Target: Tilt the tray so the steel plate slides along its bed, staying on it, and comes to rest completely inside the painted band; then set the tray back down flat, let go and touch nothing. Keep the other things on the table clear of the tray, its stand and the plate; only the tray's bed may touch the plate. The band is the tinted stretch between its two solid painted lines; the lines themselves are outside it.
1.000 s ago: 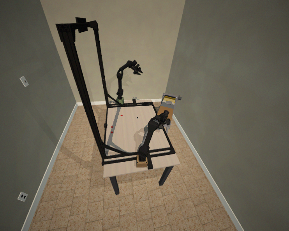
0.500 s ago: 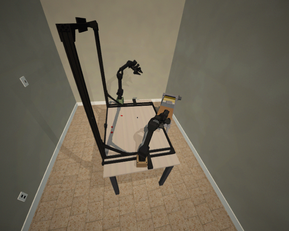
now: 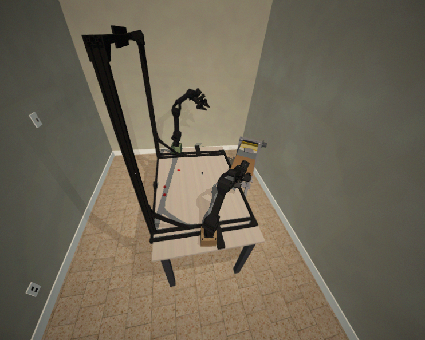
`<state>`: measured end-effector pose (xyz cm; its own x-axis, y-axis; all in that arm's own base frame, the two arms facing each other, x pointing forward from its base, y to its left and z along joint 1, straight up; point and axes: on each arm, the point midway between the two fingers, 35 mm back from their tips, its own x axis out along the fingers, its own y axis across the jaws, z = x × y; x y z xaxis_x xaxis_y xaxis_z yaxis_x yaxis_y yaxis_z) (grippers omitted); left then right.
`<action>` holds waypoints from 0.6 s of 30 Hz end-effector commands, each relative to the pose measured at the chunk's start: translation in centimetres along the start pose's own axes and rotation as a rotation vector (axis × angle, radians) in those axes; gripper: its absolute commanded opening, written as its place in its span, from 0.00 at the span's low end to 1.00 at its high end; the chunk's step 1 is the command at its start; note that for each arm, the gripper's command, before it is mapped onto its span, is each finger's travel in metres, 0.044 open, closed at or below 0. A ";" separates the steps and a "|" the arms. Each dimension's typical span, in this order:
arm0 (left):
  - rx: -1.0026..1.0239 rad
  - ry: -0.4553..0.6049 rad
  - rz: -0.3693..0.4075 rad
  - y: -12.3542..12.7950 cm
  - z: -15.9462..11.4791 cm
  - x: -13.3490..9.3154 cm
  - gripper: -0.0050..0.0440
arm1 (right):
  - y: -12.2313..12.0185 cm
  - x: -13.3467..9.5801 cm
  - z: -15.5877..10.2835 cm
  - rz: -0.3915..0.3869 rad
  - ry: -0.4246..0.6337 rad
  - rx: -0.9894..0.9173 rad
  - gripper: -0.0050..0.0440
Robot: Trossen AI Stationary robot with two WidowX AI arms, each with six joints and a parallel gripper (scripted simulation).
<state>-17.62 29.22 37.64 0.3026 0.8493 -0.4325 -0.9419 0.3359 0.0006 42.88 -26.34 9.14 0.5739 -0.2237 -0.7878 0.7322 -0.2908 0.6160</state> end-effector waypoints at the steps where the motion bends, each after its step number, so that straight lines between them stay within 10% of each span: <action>1: 0.000 -0.001 -0.001 0.0 0.0 0.0 1.00 | 2.4 -1.8 0.0 0.067 -0.003 -0.002 0.10; 18: 0.000 -0.001 -0.001 0.0 0.0 0.0 1.00 | 3.3 -2.6 0.0 0.084 -0.002 -0.002 0.10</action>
<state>-17.64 29.20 37.64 0.3019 0.8496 -0.4325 -0.9422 0.3351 0.0006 43.01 -26.39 10.19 0.5830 -0.2262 -0.7803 0.7253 -0.2879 0.6254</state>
